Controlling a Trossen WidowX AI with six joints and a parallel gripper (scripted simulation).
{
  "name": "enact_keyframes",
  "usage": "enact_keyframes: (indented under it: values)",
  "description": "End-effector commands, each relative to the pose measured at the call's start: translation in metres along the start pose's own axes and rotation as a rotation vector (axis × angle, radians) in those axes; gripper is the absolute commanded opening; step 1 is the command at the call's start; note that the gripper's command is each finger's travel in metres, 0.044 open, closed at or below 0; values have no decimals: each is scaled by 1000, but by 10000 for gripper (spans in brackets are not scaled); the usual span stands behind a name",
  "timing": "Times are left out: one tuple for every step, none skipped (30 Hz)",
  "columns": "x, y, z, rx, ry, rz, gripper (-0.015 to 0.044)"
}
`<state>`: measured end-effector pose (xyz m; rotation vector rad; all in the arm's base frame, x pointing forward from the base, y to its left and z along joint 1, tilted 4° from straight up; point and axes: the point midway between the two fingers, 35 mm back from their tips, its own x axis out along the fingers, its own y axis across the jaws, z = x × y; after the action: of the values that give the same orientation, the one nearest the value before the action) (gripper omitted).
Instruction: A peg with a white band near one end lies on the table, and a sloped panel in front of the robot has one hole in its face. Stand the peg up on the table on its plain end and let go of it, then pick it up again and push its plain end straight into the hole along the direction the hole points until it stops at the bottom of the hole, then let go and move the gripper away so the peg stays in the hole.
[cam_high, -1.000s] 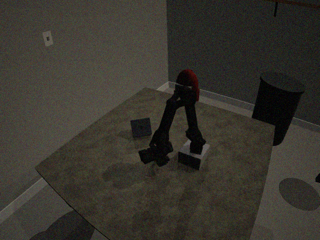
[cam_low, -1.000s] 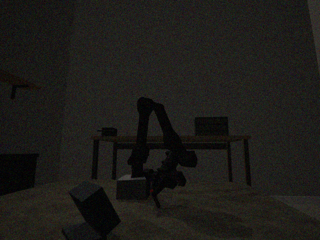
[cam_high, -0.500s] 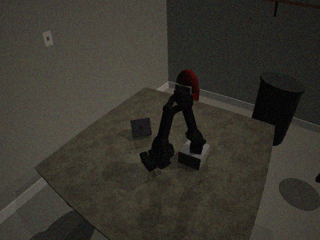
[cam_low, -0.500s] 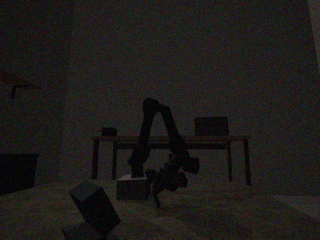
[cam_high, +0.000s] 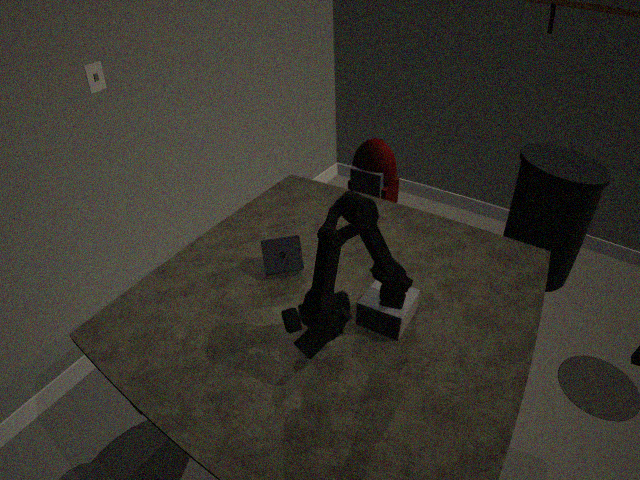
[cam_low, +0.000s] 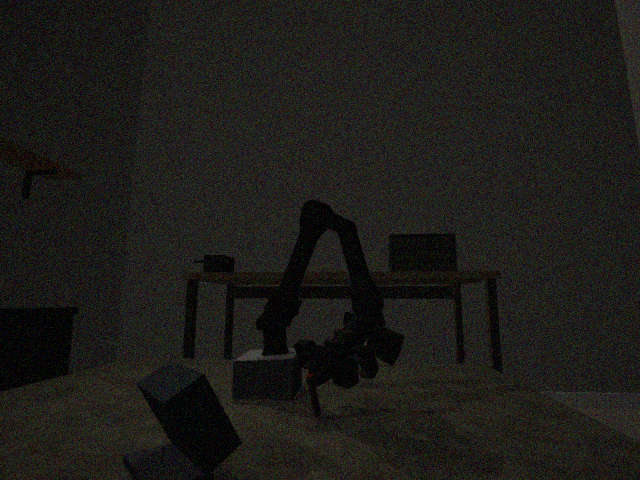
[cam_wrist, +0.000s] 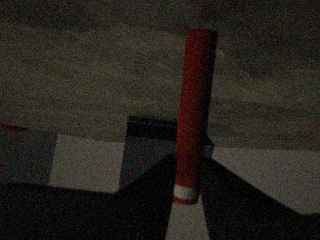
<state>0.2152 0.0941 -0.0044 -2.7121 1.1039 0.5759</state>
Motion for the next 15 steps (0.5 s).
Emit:
enact_keyframes:
  values:
    - [-2, -1, 2, -2, 33, -4, 49]
    - [-3, -1, 3, -2, 42, -4, 49]
    - [-3, -1, 3, -2, 50, -4, 49]
    - [-4, -1, 4, -2, 59, -4, 49]
    - [-4, -1, 4, -2, 68, -4, 49]
    - [-5, -1, 4, -2, 76, -4, 49]
    - [-5, -1, 5, -2, 85, -4, 49]
    - [-6, -1, 5, -2, 94, -4, 49]
    - [-6, -1, 6, -2, 102, -4, 49]
    - [-7, -1, 6, -2, 111, -4, 49]
    - [-7, -1, 7, -2, 120, -4, 49]
    - [-8, -1, 7, -2, 128, -4, 49]
    - [-8, -1, 8, -2, 137, -4, 49]
    - [-9, -1, 8, -2, 146, -4, 49]
    - [-9, -1, 9, -2, 154, -4, 49]
